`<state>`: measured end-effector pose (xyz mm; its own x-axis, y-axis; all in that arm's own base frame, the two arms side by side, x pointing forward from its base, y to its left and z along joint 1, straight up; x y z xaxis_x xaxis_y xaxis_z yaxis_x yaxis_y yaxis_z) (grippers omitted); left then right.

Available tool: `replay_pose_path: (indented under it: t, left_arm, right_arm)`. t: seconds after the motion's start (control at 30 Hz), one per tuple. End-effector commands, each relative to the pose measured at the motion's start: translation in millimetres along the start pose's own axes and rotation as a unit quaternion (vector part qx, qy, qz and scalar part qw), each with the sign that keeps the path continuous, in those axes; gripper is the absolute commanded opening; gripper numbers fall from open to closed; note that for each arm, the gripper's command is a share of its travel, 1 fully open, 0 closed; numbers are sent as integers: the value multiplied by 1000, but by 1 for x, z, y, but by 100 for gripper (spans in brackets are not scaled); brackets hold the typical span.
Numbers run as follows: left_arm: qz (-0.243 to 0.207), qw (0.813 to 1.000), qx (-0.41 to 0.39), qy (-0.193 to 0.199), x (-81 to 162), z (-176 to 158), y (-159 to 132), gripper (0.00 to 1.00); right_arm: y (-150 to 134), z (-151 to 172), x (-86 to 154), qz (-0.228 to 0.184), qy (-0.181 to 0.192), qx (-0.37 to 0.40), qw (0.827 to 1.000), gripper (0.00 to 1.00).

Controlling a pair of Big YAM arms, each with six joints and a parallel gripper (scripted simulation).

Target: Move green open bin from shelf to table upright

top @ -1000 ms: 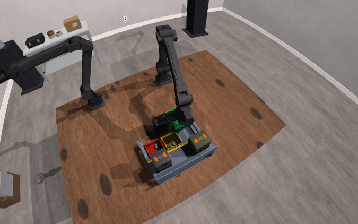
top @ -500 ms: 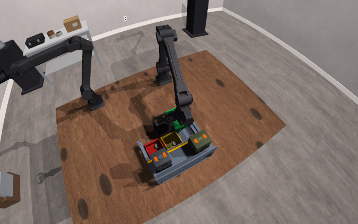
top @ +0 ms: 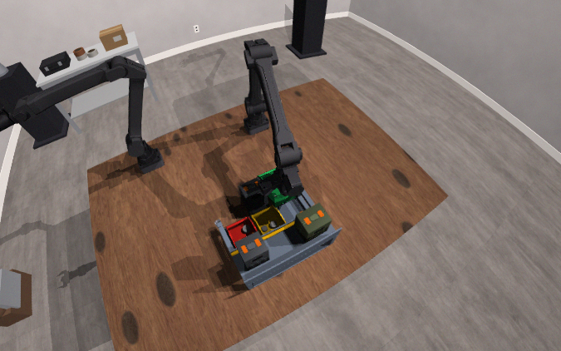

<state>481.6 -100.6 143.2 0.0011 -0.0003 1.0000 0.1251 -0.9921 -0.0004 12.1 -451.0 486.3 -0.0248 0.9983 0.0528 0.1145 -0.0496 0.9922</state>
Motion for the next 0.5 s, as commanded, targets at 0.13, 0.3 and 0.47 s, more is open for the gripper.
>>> replay_pose_path:
  t: [0.13,0.3,0.47]
  left_arm:
    - [0,1000,-6,1,0,2,2,10]
    - [0,1000,-6,2,1,3,3,10]
    - [-1,1000,-6,3,2,4,3,10]
  right_arm:
    - [13,-6,7,-26,-7,4,1000,100]
    - [13,-6,7,-26,-7,4,1000,100]
    - [13,-6,7,-26,-7,4,1000,100]
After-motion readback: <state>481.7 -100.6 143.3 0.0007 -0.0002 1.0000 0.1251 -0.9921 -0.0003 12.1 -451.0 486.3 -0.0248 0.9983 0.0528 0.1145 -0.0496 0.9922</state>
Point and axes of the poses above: on each arm, the point where the finger pads meet when closed, its own x axis back along the fingers, its own z axis across the jaws, y = z × x, the point moved 10 cm from there along x, back along the fingers, and after that the axes turned 7 degrees about x, right-handed, at the moved point
